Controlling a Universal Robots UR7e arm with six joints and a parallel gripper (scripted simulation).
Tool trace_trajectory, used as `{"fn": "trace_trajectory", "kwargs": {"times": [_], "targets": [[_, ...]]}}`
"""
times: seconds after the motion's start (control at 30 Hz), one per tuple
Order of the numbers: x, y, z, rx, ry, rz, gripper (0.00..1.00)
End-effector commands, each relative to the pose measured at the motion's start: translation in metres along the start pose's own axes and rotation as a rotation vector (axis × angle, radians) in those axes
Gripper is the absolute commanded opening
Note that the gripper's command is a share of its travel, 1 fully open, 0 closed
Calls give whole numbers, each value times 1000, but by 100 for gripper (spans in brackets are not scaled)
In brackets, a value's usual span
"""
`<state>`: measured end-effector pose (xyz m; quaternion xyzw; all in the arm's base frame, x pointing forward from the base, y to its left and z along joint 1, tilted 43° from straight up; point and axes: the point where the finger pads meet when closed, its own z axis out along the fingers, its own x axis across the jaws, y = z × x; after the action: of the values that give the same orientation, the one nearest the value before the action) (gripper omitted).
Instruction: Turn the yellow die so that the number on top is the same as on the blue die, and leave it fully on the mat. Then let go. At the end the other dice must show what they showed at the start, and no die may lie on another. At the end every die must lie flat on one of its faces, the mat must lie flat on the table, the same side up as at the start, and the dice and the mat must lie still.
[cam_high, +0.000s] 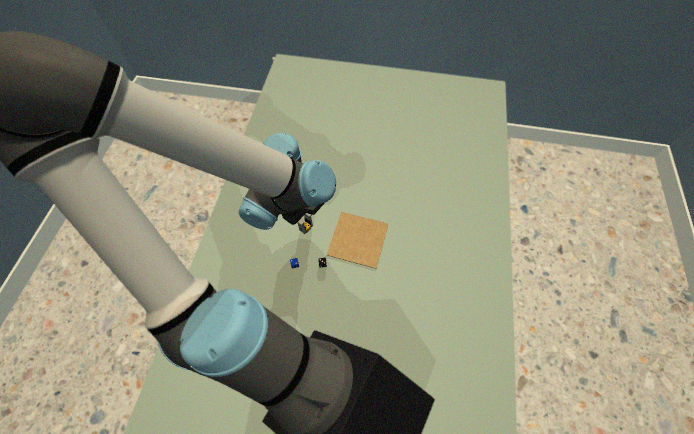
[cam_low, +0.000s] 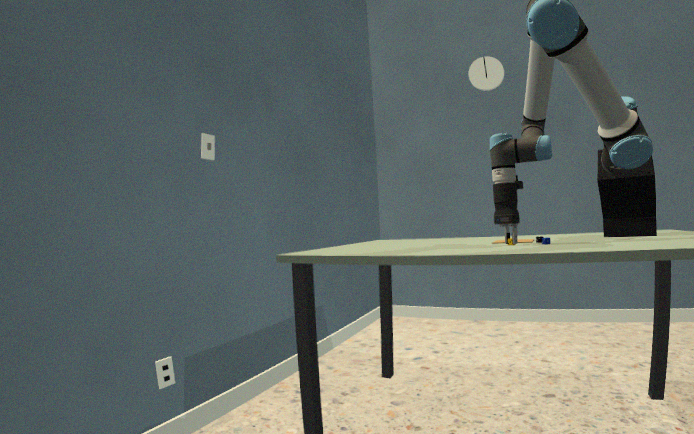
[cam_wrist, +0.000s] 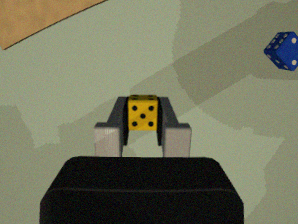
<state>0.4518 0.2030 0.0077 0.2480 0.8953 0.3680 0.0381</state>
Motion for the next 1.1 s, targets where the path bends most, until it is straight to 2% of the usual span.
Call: {"fn": "trace_trajectory", "kwargs": {"times": [0.0, 0.23, 0.5, 0.57, 0.83, 1.07], "targets": [[0, 0, -2, 0, -1, -1, 40], [0, 0, -17, 0, -1, -1, 40], [0, 0, -46, 0, -1, -1, 40], [0, 0, -46, 0, -1, -1, 40], [0, 0, -77, 0, -1, -1, 40], [0, 0, -94, 0, -1, -1, 40]]}}
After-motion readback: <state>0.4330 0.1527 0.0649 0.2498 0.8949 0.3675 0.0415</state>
